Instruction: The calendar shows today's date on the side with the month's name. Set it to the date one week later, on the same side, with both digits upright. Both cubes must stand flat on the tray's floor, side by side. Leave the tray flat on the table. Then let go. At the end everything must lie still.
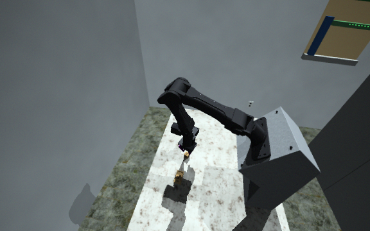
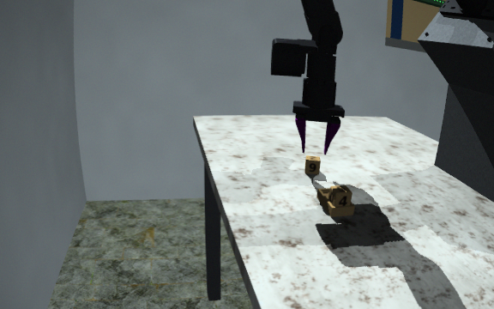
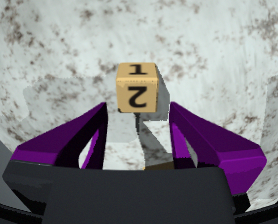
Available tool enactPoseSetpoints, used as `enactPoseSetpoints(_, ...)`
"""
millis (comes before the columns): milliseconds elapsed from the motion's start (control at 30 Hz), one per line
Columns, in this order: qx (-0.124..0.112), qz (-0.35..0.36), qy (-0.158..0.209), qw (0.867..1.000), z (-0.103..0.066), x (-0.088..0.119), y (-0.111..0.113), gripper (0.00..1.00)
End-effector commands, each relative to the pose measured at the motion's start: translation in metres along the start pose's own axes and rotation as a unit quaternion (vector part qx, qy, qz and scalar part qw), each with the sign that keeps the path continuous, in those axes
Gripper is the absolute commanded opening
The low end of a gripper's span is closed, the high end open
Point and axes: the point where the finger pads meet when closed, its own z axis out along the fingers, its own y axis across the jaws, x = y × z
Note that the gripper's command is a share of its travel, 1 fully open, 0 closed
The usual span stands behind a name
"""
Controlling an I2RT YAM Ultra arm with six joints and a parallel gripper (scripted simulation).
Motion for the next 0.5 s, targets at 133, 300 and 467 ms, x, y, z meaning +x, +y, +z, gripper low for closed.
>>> enactPoseSetpoints(133, -0.005, 0.0, -0.007, 1.0, 0.0016, -0.0025, 0.0032, 0.45)
enactPoseSetpoints(300, -0.005, 0.0, -0.007, 1.0, 0.0023, -0.0025, 0.0032, 0.45)
enactPoseSetpoints(467, -0.005, 0.0, -0.007, 1.0, 0.0023, -0.0025, 0.0032, 0.45)
